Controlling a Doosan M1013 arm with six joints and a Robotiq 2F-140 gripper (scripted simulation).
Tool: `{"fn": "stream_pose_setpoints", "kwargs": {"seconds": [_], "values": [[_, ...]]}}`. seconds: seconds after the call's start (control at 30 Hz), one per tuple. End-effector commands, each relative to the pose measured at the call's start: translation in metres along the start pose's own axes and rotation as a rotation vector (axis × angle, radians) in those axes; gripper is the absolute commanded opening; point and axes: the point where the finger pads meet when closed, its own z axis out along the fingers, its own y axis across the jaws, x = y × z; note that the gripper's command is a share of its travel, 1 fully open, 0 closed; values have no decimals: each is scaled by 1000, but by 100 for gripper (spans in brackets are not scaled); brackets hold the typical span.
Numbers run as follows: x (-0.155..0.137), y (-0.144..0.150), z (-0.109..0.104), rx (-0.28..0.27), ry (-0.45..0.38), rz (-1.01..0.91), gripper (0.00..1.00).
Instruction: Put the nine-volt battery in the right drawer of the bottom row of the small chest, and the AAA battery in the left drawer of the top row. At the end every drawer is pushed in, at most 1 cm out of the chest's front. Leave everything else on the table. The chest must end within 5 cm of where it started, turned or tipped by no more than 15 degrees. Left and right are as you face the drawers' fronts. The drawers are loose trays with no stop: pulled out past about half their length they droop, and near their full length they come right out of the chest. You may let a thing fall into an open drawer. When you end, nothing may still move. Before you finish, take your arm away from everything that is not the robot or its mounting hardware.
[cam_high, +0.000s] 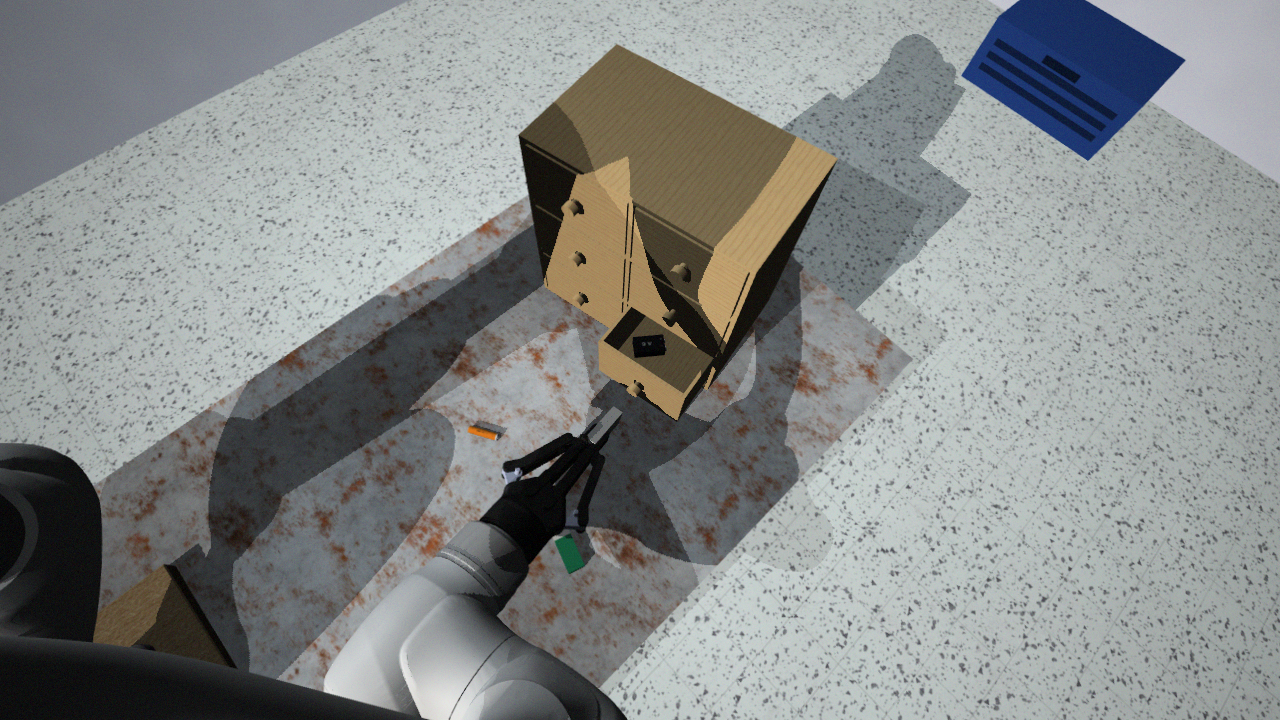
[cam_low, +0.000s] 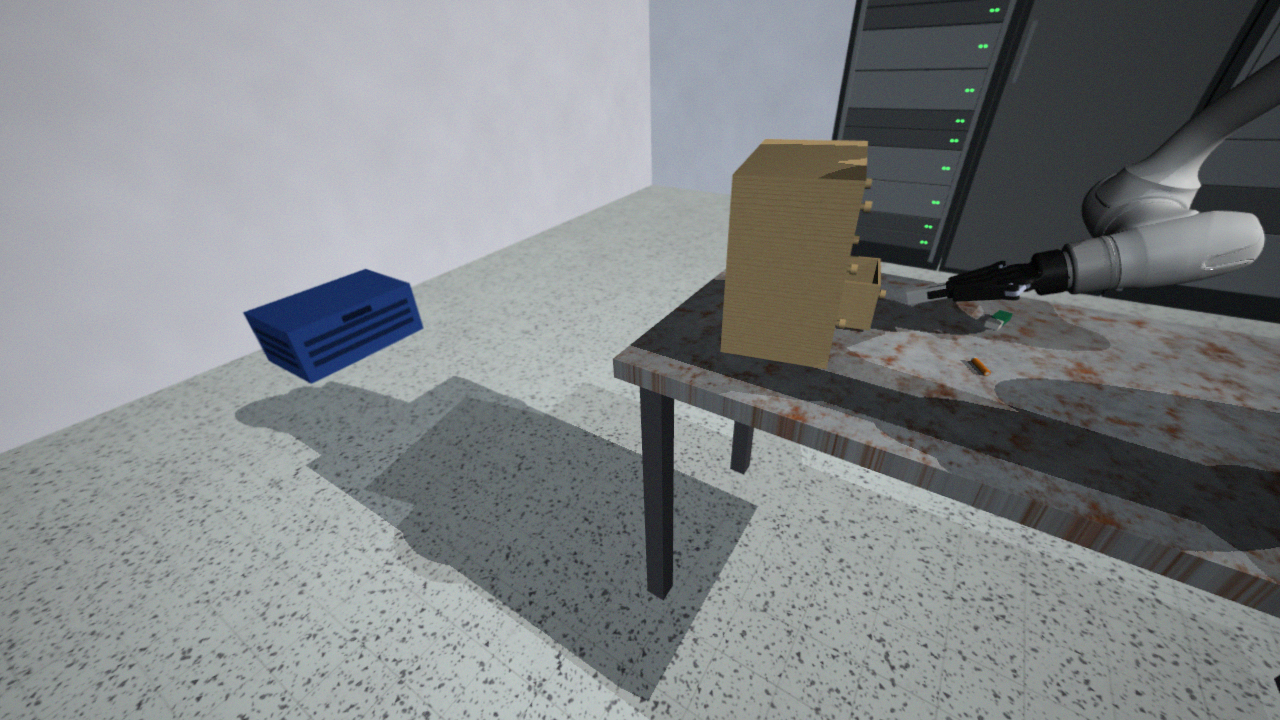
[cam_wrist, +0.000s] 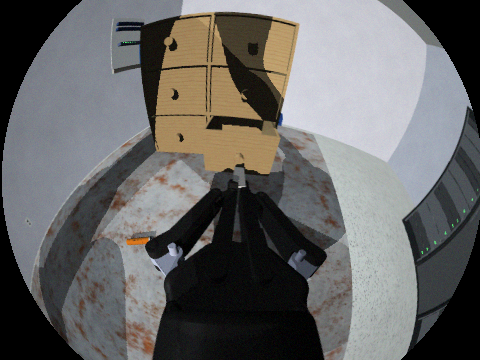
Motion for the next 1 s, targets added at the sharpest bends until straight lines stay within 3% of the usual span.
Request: {"fn": "stream_pose_setpoints", "kwargs": {"seconds": [0.0, 0.97], "values": [[0, 0, 0, 0, 0, 0, 0], [9, 0, 24, 0, 0, 0, 0]]}}
